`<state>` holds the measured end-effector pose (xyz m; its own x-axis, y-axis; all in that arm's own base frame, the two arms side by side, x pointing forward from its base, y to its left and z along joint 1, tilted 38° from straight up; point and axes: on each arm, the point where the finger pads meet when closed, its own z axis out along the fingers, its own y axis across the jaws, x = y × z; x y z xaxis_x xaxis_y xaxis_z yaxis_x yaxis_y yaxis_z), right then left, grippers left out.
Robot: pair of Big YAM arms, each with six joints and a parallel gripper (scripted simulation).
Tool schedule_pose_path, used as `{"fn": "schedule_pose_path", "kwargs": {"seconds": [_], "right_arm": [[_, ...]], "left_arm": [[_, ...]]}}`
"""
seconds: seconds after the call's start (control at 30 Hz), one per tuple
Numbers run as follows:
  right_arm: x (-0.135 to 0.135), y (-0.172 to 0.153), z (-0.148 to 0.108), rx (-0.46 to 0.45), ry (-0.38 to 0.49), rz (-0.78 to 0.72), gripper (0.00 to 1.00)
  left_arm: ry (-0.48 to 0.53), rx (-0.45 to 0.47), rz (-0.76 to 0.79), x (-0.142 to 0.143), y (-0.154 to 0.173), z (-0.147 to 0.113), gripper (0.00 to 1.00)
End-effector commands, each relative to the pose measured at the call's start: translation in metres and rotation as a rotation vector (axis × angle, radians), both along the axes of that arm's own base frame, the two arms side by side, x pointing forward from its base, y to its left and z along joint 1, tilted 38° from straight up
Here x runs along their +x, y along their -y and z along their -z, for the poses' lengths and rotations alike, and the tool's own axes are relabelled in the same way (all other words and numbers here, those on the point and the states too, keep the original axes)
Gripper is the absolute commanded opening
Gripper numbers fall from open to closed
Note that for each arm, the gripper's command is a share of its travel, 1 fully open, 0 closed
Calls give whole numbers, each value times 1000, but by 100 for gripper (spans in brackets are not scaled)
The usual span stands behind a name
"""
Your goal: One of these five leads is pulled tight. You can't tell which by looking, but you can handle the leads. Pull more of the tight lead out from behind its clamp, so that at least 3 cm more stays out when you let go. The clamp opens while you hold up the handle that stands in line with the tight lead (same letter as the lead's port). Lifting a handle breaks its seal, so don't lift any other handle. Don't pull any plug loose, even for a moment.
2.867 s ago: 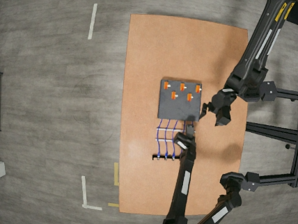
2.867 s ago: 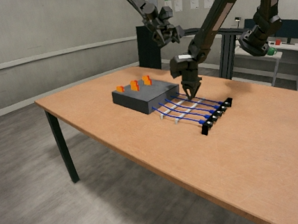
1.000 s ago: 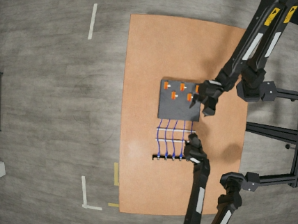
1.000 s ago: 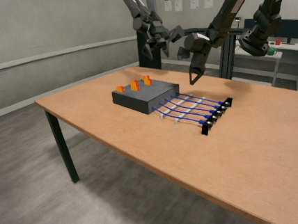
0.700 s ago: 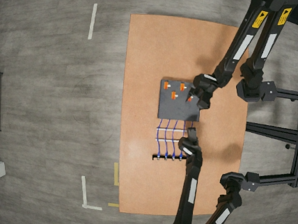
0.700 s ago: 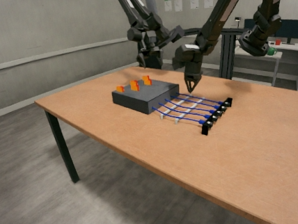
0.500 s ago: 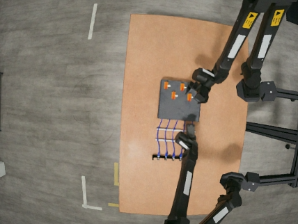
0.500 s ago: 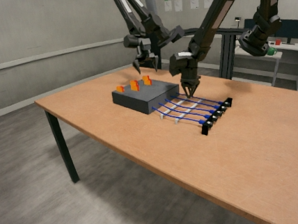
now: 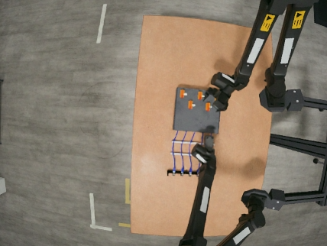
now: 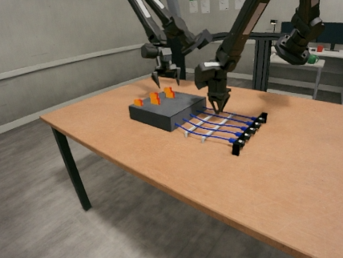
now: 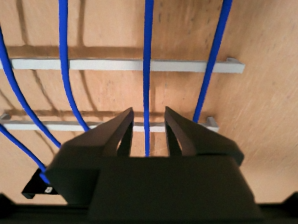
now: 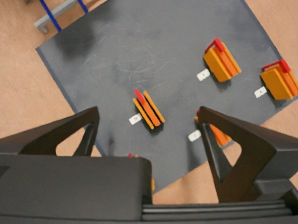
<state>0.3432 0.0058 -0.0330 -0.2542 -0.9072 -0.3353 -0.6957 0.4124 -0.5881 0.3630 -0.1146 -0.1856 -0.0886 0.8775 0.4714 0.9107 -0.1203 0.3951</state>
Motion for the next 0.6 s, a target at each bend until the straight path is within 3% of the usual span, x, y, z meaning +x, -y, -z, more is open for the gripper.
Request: {"fn": "schedule_pose_path", "kwargs": {"seconds": [0.0, 0.5, 0.53, 0.57], "right_arm": [[0, -3, -2, -7, 12, -20, 100], [0, -3, -2, -7, 12, -20, 100], [0, -3, -2, -7, 12, -20, 100], [0, -3, -2, -7, 12, -20, 100]], "left_arm": [[0, 4, -1, 8, -7, 6, 32], [-2, 1, 0, 16, -15, 19, 32], [5, -3, 0, 17, -14, 16, 21], [10, -5, 0, 19, -13, 14, 19]]}}
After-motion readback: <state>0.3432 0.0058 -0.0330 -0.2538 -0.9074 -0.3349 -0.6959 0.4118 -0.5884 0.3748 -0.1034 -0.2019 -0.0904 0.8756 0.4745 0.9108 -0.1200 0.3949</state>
